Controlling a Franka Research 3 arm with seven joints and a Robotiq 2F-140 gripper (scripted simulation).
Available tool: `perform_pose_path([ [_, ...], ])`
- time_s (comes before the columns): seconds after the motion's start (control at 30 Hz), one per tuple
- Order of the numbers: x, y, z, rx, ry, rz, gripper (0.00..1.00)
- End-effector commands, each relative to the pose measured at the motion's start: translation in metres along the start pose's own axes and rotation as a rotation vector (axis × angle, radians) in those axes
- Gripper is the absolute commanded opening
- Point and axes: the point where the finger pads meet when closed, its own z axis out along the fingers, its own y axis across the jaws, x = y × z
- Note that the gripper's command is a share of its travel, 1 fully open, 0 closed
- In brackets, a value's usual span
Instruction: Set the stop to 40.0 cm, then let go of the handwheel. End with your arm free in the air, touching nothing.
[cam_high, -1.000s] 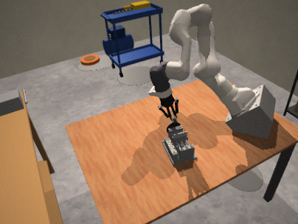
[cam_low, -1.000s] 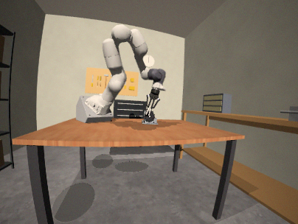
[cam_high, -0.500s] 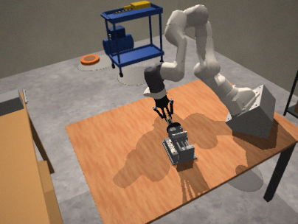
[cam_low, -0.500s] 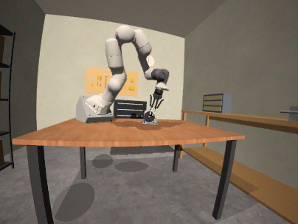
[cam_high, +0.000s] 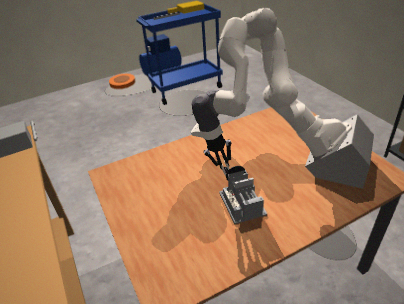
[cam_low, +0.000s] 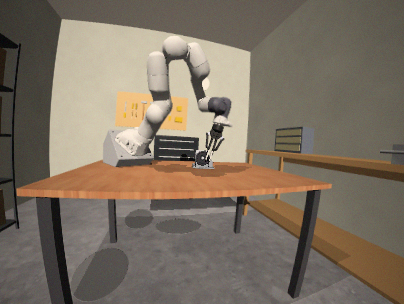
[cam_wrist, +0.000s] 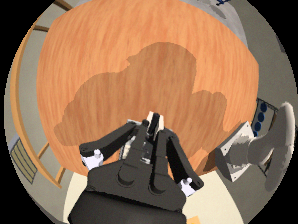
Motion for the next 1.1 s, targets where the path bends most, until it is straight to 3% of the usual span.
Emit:
perform_pose_path([
  [0.0,0.000,0.000,0.016,-0.008,0.001,0.001,0.04],
  [0.5,0.000,0.015,0.047,-0.008,0.001,0.001,0.04],
  [1.07,0.000,0.040,0.052,-0.008,0.001,0.001,0.04],
])
